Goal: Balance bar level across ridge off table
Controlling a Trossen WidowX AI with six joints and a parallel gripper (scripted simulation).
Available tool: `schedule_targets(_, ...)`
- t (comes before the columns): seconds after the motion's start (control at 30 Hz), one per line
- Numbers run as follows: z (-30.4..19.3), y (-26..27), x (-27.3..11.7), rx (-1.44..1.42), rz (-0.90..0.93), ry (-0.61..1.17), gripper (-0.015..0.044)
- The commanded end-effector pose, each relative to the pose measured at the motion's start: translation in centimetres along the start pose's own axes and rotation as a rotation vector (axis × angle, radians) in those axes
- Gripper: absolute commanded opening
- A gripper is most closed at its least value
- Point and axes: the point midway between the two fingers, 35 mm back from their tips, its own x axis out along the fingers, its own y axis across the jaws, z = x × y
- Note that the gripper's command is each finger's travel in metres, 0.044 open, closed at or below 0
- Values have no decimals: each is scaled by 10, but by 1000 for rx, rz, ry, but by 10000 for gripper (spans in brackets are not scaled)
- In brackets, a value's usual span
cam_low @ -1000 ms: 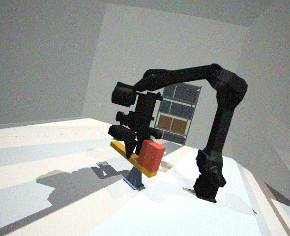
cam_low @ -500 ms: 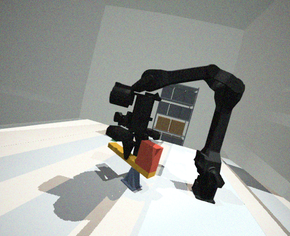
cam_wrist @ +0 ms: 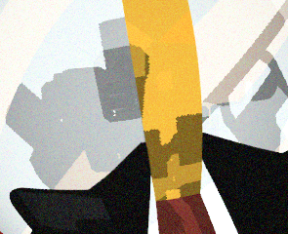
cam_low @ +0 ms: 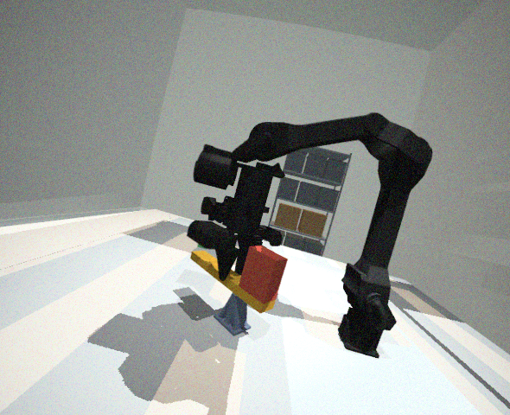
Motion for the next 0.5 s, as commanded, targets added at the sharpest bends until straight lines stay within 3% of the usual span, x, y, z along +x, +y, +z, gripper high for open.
schedule_targets(0.0,0,0,3,2,-2,3,0)
schedule_targets(0.47,0,0,-1,0,1,-1,0)
